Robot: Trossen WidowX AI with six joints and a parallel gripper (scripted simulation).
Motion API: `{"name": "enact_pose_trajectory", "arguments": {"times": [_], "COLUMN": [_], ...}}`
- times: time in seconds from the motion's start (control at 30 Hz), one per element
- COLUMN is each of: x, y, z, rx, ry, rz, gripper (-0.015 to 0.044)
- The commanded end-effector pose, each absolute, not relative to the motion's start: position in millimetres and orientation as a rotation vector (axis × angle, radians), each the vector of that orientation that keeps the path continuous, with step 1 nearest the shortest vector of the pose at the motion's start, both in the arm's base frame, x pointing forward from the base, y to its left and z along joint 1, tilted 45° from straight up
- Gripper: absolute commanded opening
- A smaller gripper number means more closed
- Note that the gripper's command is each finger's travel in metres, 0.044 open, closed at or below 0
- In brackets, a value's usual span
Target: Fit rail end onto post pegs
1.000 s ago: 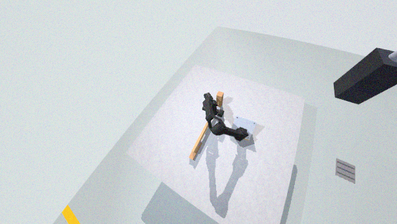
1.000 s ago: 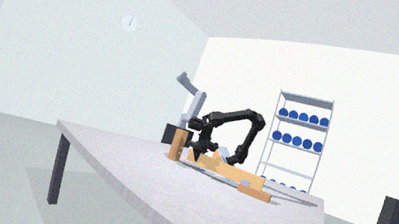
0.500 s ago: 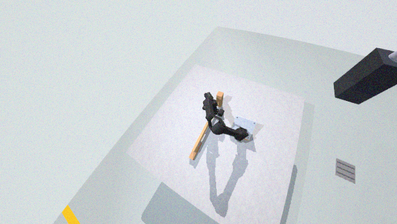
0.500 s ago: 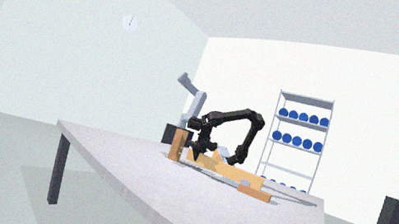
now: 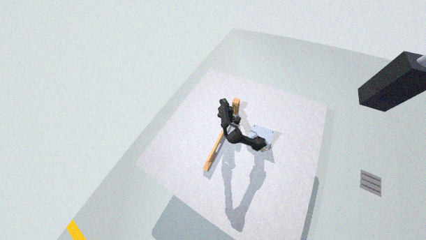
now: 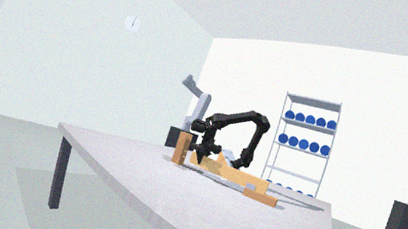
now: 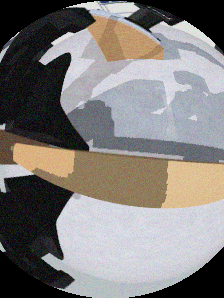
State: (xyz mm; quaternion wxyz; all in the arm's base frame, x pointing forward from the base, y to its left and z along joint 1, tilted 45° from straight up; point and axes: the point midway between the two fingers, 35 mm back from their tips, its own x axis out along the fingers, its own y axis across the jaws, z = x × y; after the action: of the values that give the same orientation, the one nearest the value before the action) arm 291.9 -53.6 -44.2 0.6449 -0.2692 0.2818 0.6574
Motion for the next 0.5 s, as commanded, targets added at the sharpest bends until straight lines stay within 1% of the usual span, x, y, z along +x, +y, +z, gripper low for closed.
{"name": "enact_pose_trajectory", "arguments": {"times": [0.0, 0.47], "x": [292.8, 292.8], "y": [-57.0, -59.4], "z": [-45.4, -48.7], "rx": [-0.620, -0.620], "ry": [0.641, 0.641], "rz": [1.491, 1.491], "gripper": [0.0000, 0.0000]}}
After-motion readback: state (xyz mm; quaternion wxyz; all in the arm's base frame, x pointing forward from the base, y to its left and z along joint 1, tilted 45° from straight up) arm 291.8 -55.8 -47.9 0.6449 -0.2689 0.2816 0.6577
